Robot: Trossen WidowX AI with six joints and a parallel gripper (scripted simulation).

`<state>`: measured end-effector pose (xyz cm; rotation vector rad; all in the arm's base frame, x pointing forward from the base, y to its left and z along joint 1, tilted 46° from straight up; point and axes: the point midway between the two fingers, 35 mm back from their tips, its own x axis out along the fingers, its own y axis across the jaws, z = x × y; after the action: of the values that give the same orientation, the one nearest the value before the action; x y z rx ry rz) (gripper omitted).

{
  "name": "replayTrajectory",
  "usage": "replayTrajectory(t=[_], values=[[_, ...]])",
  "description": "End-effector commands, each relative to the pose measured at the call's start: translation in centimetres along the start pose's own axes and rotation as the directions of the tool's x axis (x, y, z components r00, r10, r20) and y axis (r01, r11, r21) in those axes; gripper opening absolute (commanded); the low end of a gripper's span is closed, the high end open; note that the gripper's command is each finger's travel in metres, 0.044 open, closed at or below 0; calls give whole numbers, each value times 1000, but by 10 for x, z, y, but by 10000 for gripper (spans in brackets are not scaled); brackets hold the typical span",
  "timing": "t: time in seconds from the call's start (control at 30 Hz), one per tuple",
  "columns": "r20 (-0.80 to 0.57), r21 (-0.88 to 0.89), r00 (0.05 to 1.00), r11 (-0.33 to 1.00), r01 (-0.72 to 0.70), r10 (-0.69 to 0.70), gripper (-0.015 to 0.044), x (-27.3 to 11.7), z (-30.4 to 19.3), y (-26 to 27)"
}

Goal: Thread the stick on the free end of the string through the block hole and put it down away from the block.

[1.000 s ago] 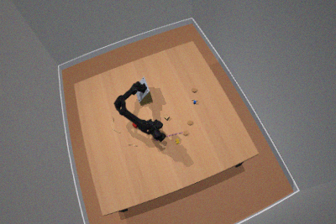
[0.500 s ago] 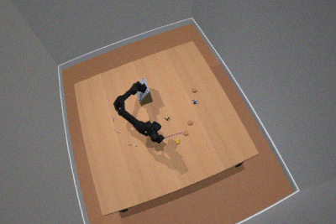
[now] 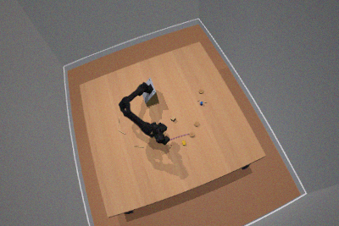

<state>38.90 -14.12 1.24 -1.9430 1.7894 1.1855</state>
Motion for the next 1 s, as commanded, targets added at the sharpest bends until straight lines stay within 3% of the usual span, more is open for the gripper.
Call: replayTrajectory(t=[0.0,0.97], values=[[-4,-4,1000,1000,-1,1,0,3,1,4],[-4,-5,1000,1000,-2,2,0,27,15,29]])
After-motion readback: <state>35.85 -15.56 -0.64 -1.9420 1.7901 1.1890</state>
